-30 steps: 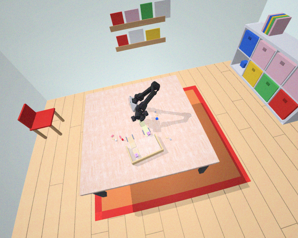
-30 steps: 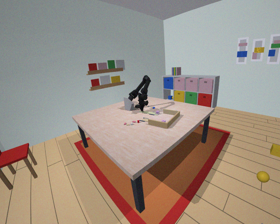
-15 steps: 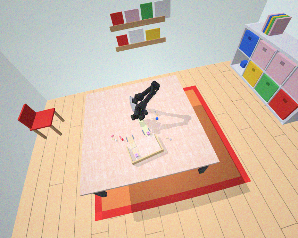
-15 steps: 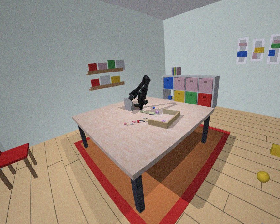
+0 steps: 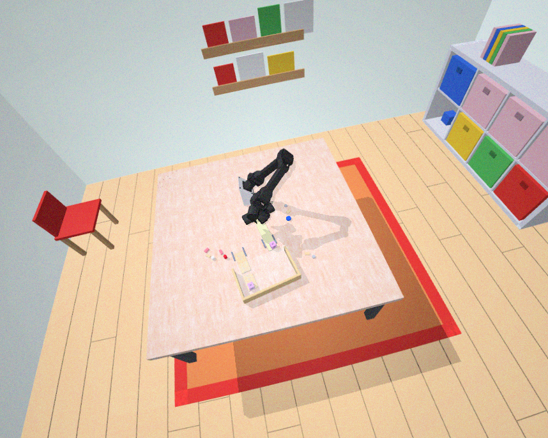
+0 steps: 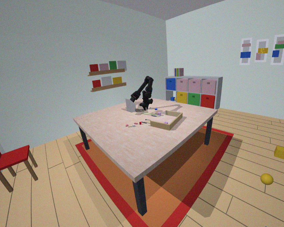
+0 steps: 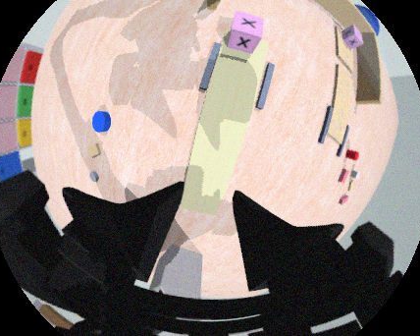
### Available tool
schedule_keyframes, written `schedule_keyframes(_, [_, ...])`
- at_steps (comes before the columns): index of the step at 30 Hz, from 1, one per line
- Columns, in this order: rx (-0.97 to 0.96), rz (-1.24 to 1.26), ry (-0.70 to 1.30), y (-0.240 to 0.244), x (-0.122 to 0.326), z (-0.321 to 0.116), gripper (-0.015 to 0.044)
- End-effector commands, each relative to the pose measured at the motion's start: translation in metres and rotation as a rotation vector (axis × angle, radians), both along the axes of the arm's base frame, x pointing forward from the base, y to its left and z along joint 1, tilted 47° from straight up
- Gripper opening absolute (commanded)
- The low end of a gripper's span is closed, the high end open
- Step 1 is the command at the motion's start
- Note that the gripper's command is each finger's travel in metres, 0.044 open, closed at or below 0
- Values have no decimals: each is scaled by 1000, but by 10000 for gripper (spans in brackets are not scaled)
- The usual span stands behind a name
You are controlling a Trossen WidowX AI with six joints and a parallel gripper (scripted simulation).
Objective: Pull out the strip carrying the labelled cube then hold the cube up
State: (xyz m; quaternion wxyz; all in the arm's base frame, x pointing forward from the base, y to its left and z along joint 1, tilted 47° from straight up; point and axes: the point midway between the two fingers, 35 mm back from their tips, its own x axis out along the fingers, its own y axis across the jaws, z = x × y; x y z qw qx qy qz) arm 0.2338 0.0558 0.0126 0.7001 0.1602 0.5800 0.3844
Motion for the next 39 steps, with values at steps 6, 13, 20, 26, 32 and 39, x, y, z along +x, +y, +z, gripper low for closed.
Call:
schedule_keyframes(6, [4, -2, -1, 3, 33, 11, 440])
schedule_keyframes(13, [4, -2, -2, 6, 59, 20, 440])
schedule_keyframes(20, [4, -2, -3, 9, 86, 29, 440])
schedule_keyframes(26, [4, -2, -4, 12, 109, 38, 440])
schedule_keyframes(32, [4, -2, -5, 14, 131, 46, 440])
schedule_keyframes(39, [5, -2, -7, 18, 158, 56, 440])
